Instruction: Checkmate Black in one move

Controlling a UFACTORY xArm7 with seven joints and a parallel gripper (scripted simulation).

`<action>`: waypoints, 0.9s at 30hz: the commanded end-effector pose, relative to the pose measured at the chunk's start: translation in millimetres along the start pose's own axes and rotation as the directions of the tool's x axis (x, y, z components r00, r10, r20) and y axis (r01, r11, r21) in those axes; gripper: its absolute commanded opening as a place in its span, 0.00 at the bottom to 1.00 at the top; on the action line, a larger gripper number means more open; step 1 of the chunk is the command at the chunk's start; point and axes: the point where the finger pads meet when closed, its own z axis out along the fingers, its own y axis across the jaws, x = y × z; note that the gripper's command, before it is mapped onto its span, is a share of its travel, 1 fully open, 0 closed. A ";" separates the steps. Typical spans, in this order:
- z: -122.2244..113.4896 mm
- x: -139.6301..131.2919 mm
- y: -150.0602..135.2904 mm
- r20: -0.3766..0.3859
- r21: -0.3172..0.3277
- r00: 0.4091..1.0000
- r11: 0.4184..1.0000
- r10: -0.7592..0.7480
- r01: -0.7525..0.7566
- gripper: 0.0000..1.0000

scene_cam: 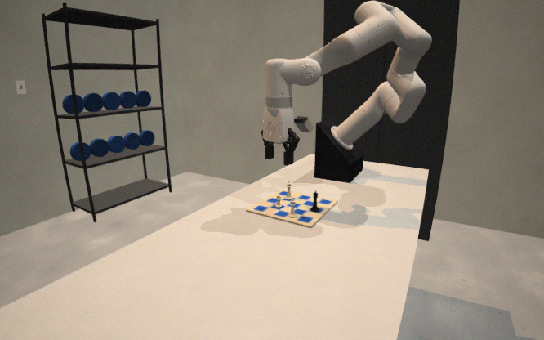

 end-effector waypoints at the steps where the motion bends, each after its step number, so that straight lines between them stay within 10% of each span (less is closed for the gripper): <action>1: -1.6 -1.3 -0.7 0.004 0.001 0.999 0.999 0.038 -0.038 1.00; 13: 5.2 -0.2 -1.2 -0.002 -0.002 0.926 0.926 0.377 -0.377 1.00; 26: 19.3 1.5 -2.1 -0.008 -0.009 0.613 0.613 0.790 -0.790 1.00; 27: 20.7 1.6 -2.2 -0.010 -0.008 0.502 0.502 0.865 -0.865 1.00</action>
